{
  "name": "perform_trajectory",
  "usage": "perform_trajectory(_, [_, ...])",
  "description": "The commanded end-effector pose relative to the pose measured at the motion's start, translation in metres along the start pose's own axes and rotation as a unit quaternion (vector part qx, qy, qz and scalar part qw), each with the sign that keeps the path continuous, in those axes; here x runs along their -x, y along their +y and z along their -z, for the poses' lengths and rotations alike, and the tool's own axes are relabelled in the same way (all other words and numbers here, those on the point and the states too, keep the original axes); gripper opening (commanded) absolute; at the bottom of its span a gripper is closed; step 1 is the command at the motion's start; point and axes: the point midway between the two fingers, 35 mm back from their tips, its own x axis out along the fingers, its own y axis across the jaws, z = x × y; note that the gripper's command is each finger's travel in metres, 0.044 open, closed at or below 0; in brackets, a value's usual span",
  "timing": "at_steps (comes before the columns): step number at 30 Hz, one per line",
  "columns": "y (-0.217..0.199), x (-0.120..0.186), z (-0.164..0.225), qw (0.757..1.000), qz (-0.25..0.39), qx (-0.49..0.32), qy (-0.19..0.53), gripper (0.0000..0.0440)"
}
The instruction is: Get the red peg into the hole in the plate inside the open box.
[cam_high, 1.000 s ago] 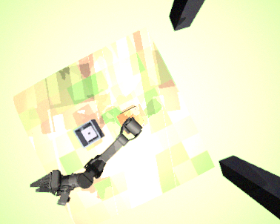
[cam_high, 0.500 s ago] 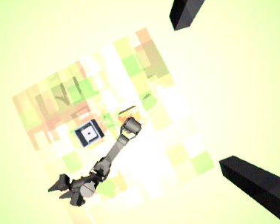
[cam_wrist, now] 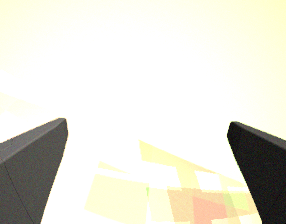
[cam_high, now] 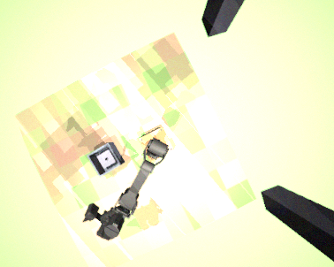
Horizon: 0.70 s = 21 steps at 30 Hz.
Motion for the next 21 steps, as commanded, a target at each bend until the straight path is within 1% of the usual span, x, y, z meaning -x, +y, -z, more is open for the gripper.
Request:
perform_trajectory(1, [0.023, 0.006, 0.027, 0.997, -0.043, -0.044, 0.047, 0.0440])
perform_trajectory(6, [0.043, 0.015, 0.057, 0.986, -0.077, -0.097, 0.109, 0.0440])
perform_trajectory(11, [0.058, 0.027, 0.087, 0.968, -0.095, -0.150, 0.175, 0.0440])
perform_trajectory(16, [0.067, 0.041, 0.118, 0.944, -0.096, -0.202, 0.243, 0.0440])
perform_trajectory(21, [0.073, 0.056, 0.146, 0.914, -0.082, -0.250, 0.309, 0.0439])
